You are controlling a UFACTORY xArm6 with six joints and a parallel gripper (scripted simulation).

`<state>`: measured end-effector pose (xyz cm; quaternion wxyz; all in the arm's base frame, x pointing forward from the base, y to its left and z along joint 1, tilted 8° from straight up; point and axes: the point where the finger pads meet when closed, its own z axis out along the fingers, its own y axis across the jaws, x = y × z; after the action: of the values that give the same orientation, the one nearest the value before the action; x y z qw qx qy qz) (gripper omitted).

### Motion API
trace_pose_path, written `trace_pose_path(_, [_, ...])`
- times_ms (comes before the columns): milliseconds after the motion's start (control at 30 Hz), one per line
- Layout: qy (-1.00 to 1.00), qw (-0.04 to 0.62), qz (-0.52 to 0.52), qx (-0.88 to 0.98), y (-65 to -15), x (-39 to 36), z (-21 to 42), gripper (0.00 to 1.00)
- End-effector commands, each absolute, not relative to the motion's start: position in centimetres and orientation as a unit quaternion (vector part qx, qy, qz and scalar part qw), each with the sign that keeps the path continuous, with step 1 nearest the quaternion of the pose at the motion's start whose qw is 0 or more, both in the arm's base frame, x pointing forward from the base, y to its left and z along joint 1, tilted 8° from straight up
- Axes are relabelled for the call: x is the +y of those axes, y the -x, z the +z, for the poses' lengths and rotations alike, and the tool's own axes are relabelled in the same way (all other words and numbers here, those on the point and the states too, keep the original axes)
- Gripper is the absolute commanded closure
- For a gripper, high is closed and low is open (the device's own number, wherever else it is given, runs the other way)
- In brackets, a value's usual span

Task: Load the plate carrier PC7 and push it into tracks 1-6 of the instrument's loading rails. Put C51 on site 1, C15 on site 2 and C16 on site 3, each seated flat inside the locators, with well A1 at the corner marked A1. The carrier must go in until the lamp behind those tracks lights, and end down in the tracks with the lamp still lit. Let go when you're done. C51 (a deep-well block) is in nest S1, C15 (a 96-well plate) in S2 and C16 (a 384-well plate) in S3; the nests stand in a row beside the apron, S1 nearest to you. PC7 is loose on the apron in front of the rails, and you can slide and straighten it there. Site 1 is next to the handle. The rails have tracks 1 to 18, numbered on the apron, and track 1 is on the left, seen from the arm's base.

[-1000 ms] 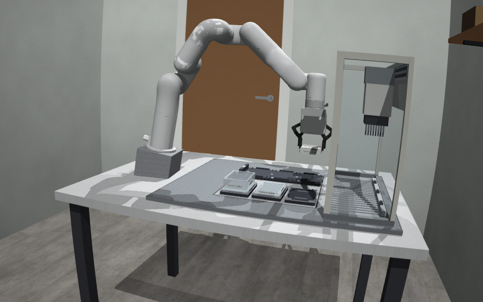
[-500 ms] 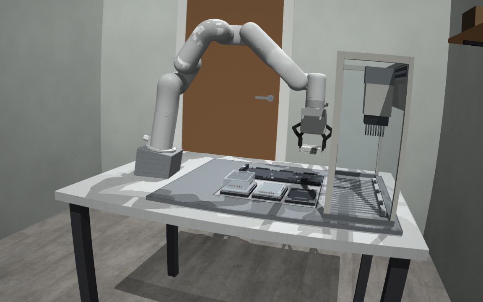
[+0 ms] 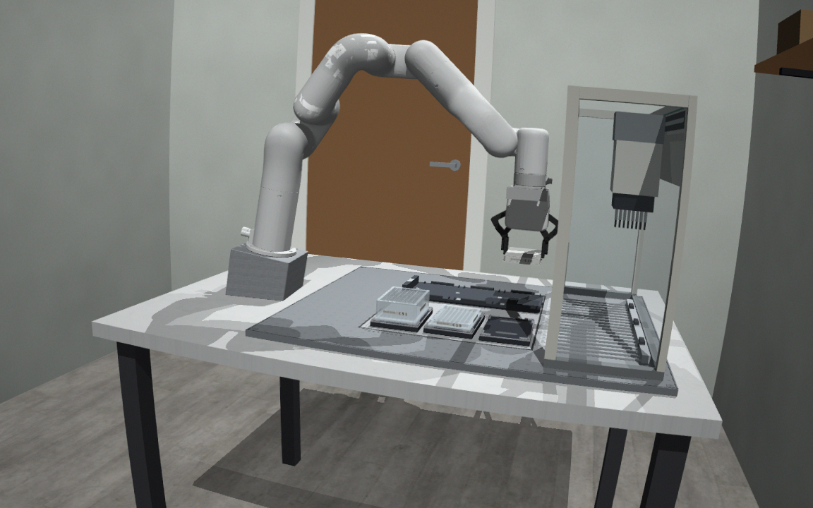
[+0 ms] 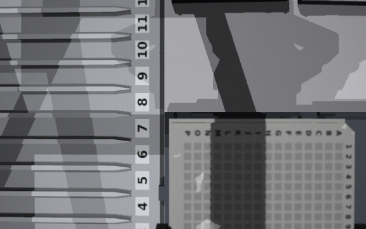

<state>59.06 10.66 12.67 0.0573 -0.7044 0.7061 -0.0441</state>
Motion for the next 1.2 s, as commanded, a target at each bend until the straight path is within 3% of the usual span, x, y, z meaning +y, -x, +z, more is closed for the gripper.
trace_pose_path(0, [0.704,0.060,-0.046,0.706,-59.3,10.7,12.2,1.00])
trace_pose_path(1167, [0.704,0.060,-0.046,0.706,-60.1,10.8,7.1,1.00])
